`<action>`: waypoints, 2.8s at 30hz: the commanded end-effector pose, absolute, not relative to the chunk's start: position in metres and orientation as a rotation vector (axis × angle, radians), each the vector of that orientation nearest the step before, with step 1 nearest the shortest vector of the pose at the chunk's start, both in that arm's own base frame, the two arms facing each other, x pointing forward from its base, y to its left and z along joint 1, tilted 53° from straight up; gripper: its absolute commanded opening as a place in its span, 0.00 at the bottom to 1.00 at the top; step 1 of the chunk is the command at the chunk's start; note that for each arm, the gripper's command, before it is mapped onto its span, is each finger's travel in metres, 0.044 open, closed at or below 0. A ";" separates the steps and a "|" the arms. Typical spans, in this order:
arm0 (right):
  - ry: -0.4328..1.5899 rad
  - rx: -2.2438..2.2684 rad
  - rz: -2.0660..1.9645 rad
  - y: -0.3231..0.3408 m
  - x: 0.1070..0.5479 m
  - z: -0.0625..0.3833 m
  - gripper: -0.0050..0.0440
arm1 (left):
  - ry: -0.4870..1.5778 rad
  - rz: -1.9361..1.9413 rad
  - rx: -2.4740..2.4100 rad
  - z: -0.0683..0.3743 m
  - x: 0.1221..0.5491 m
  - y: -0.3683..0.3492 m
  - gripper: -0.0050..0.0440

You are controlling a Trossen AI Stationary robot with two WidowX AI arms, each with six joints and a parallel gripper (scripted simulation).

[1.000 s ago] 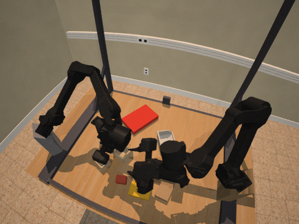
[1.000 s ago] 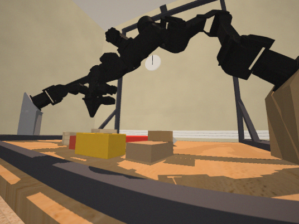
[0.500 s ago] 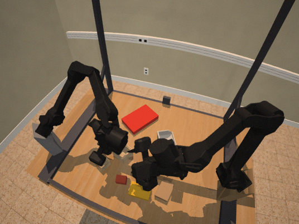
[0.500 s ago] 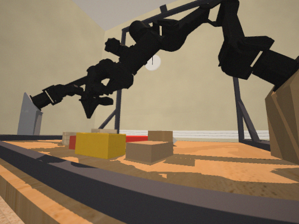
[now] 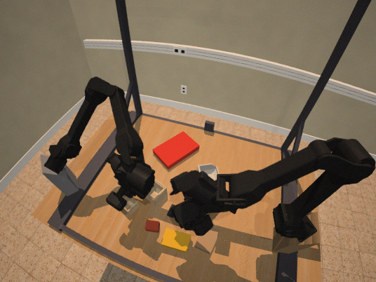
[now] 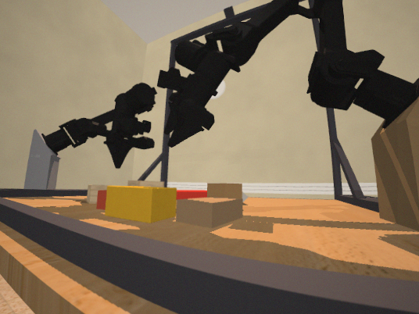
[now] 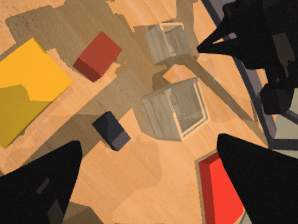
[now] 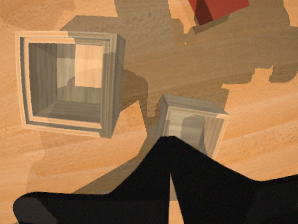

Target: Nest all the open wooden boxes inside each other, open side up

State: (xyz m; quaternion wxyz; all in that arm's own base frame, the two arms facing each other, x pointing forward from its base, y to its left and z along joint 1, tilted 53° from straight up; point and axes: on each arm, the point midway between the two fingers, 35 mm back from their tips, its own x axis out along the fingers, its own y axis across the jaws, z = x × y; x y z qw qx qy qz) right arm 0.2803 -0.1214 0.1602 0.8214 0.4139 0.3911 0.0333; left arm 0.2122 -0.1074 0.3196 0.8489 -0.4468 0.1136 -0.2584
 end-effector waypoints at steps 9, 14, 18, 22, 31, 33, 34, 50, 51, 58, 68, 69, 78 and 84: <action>0.833 0.976 0.037 -0.121 0.274 0.143 0.00 | 0.480 -0.399 -0.851 0.286 0.182 -0.113 0.92; 0.834 0.996 0.030 -0.121 0.273 0.139 0.00 | 0.543 -0.364 -0.807 0.275 0.173 -0.111 0.92; 0.836 1.031 0.019 -0.120 0.271 0.133 0.00 | 0.644 -0.305 -0.712 0.255 0.156 -0.104 0.92; 0.837 1.056 0.011 -0.119 0.269 0.128 0.00 | 0.710 -0.265 -0.629 0.242 0.143 -0.095 0.92; 0.838 1.075 0.004 -0.118 0.267 0.124 0.00 | 0.746 -0.241 -0.565 0.235 0.134 -0.087 0.92; 0.838 1.075 0.004 -0.118 0.267 0.124 0.00 | 0.746 -0.241 -0.565 0.235 0.134 -0.087 0.92; 0.848 1.090 0.002 -0.117 0.267 0.120 0.00 | 0.746 -0.241 -0.565 0.235 0.134 -0.087 0.92; 0.850 1.087 0.001 -0.101 0.295 0.096 0.00 | 0.746 -0.241 -0.565 0.235 0.134 -0.087 0.92; 0.850 1.087 0.001 -0.100 0.296 0.095 0.00 | 0.746 -0.241 -0.565 0.235 0.134 -0.087 0.92; 0.836 1.077 0.006 -0.100 0.300 0.096 0.20 | 0.746 -0.241 -0.565 0.235 0.134 -0.087 0.92; 0.836 1.077 0.006 -0.100 0.300 0.096 0.58 | 0.746 -0.241 -0.565 0.235 0.134 -0.087 0.92; 0.836 1.077 0.006 -0.100 0.300 0.096 0.58 | 0.746 -0.241 -0.565 0.235 0.134 -0.087 0.92; 0.836 1.077 0.006 -0.100 0.300 0.096 0.58 | 0.746 -0.241 -0.565 0.235 0.134 -0.087 0.92; 0.830 1.071 0.007 -0.103 0.300 0.100 0.58 | 0.746 -0.241 -0.565 0.235 0.134 -0.087 0.92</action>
